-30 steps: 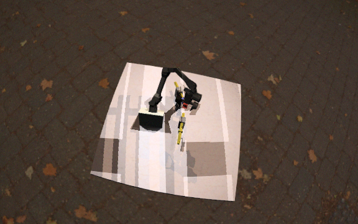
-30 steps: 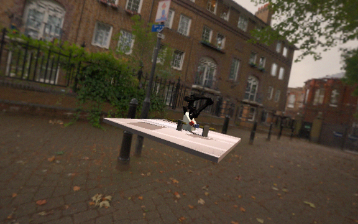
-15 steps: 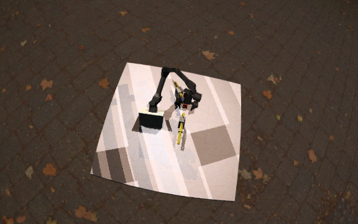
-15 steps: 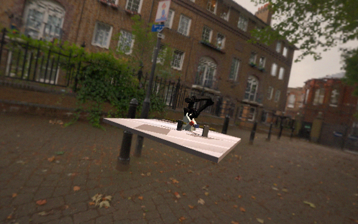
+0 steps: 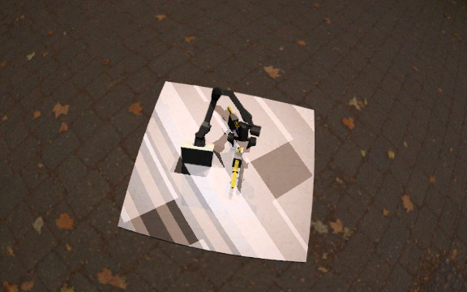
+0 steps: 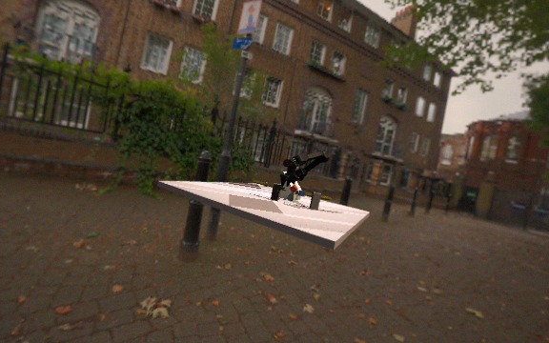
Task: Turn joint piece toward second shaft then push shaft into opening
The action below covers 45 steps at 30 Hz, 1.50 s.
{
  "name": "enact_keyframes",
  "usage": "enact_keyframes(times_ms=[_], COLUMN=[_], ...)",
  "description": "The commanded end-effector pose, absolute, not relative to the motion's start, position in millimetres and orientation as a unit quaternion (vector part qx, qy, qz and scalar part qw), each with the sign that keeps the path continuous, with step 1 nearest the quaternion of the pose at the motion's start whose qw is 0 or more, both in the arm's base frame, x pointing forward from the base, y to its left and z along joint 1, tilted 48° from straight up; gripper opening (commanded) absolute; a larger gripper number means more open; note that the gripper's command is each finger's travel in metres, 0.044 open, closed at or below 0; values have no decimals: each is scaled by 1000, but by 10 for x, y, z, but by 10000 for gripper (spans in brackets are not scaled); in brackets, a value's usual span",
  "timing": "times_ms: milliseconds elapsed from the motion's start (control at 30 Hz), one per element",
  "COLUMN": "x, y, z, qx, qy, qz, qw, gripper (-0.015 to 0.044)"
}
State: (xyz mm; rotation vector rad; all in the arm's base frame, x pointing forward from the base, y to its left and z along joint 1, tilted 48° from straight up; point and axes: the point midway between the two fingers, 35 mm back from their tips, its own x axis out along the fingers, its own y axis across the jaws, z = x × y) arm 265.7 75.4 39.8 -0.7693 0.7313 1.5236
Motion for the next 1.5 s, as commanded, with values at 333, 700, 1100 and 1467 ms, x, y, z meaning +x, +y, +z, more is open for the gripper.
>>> enact_keyframes(times_ms=[333, 700, 1100, 1467], x=[2627, 2620, 2608, 2607], y=[1211, 1296, 1406, 1412], z=[866, 812, 665, 657], qx=[-328, -328, -328, -328], qy=[314, 314, 314, 314], qz=[656, 657, 657, 657], qw=[602, 602, 602, 602], gripper=[440, 440, 440, 204])
